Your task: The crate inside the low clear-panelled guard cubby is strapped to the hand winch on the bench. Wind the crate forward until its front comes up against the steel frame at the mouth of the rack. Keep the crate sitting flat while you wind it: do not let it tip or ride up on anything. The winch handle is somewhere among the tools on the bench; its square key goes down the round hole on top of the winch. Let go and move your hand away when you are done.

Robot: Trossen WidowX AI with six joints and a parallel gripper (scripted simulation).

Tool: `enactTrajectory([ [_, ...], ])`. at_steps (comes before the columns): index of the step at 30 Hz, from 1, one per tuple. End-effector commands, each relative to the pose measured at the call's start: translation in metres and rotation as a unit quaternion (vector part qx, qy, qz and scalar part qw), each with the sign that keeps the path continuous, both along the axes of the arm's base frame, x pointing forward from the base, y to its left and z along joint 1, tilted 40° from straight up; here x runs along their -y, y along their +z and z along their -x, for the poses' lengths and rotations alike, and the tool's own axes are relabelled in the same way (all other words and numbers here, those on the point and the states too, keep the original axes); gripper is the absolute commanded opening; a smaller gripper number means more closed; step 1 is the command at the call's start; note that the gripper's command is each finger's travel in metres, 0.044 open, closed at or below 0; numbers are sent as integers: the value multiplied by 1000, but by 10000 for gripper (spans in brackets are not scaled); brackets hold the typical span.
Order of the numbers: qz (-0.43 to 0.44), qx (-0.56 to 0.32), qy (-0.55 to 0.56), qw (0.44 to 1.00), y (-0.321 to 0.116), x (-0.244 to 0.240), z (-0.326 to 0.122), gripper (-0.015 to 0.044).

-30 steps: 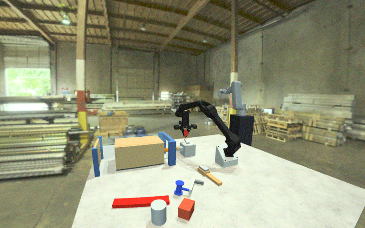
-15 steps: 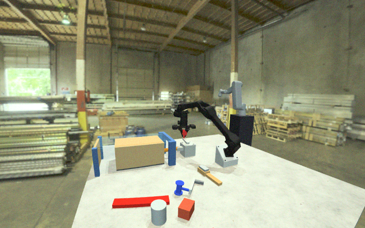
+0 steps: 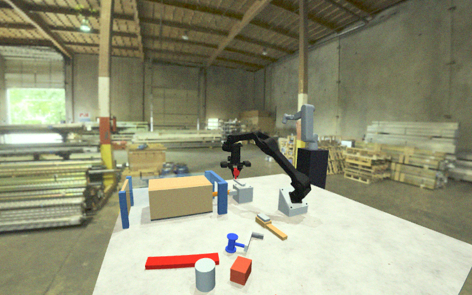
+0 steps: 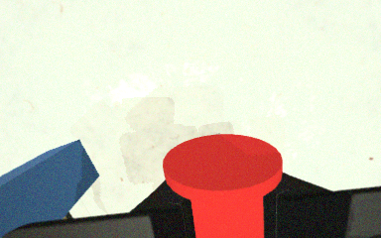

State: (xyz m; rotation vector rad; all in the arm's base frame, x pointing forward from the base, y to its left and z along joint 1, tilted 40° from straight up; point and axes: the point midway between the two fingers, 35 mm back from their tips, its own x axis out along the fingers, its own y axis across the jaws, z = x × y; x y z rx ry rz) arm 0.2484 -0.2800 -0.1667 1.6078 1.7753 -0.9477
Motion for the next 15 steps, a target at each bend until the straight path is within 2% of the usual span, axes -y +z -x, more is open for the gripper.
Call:
enactTrajectory([
  [1,-13,14,1,1000,4,-13,-21,0],
  [15,-13,14,1,1000,7,-20,-35,0],
])
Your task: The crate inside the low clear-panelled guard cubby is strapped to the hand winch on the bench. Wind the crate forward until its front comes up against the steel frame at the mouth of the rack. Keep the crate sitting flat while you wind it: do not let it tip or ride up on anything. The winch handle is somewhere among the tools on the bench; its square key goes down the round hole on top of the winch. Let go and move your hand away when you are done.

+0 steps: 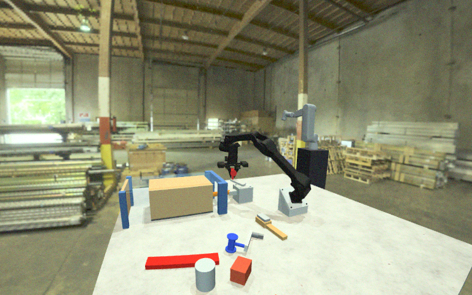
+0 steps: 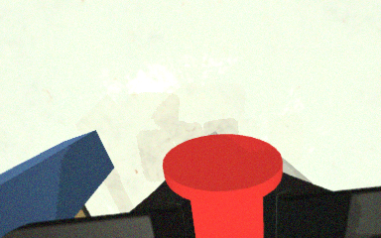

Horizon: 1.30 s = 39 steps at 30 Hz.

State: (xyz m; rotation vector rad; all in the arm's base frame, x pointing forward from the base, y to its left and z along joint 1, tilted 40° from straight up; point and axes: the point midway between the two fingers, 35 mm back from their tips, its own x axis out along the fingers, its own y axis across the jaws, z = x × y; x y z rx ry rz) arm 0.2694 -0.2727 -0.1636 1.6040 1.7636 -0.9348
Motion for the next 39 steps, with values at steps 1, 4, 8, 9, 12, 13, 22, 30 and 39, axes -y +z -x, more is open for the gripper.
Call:
enactTrajectory([
  [1,-16,7,0,1000,5,-13,-14,0],
  [4,-16,7,0,1000,6,-15,-17,0],
  [8,-16,7,0,1000,7,-17,-21,0],
  [9,-16,7,0,1000,7,-17,-21,0],
  [12,-16,7,0,1000,8,-19,-24,0],
  [13,-16,7,0,1000,9,-20,-25,0],
  [22,-16,7,0,1000,12,-26,-32,0],
  [30,-17,7,0,1000,16,-31,-38,0],
  [39,-17,7,0,1000,20,-38,-43,0],
])
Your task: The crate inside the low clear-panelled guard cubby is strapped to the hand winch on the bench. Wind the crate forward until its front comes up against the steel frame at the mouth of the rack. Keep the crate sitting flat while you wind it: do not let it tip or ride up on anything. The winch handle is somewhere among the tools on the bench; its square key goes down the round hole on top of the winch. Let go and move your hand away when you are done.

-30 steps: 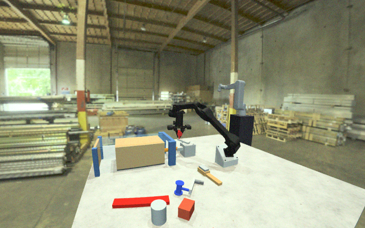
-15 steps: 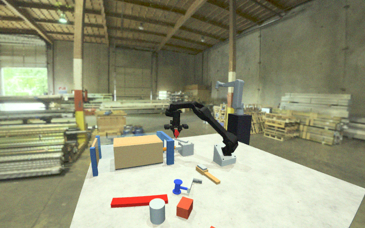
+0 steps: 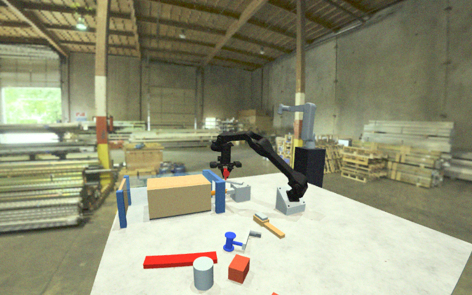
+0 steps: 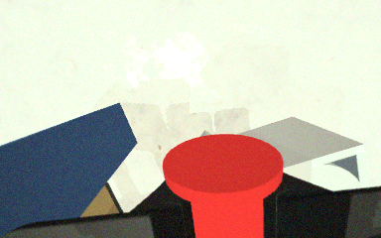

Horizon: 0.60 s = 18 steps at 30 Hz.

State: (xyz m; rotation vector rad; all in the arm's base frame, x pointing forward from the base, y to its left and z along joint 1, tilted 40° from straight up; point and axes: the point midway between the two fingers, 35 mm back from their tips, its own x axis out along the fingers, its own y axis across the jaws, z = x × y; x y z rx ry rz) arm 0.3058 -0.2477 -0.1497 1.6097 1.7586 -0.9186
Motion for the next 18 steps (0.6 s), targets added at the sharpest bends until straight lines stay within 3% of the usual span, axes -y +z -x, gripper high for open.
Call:
enactTrajectory([
  [1,-15,1,0,1000,7,-14,-7,0],
  [18,-15,1,0,1000,16,-27,-16,0],
])
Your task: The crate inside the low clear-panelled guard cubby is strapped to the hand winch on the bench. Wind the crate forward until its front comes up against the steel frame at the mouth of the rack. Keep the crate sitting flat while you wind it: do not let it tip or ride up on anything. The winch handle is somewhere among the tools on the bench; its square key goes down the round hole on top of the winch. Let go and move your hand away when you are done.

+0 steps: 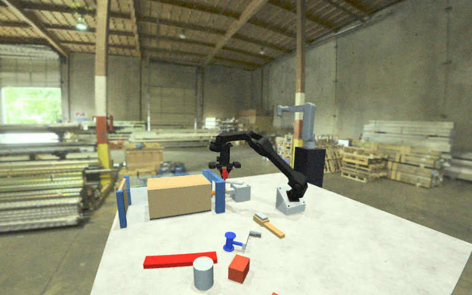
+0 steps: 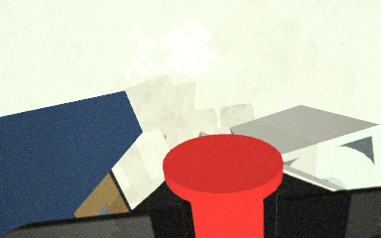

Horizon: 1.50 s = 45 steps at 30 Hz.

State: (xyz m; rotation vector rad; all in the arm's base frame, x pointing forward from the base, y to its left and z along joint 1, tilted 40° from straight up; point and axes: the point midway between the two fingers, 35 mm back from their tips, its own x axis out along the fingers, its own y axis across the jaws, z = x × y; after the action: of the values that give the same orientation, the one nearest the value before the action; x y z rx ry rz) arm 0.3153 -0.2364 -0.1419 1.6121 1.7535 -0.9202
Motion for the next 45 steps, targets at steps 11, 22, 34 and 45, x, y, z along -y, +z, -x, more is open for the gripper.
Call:
enactTrajectory([
  [11,-17,0,2,1000,15,-25,-10,0],
  [22,-17,0,2,1000,22,-34,-12,0],
  [34,-18,0,2,1000,29,-45,-14,0],
  [45,-18,0,2,1000,37,-54,-13,0],
])
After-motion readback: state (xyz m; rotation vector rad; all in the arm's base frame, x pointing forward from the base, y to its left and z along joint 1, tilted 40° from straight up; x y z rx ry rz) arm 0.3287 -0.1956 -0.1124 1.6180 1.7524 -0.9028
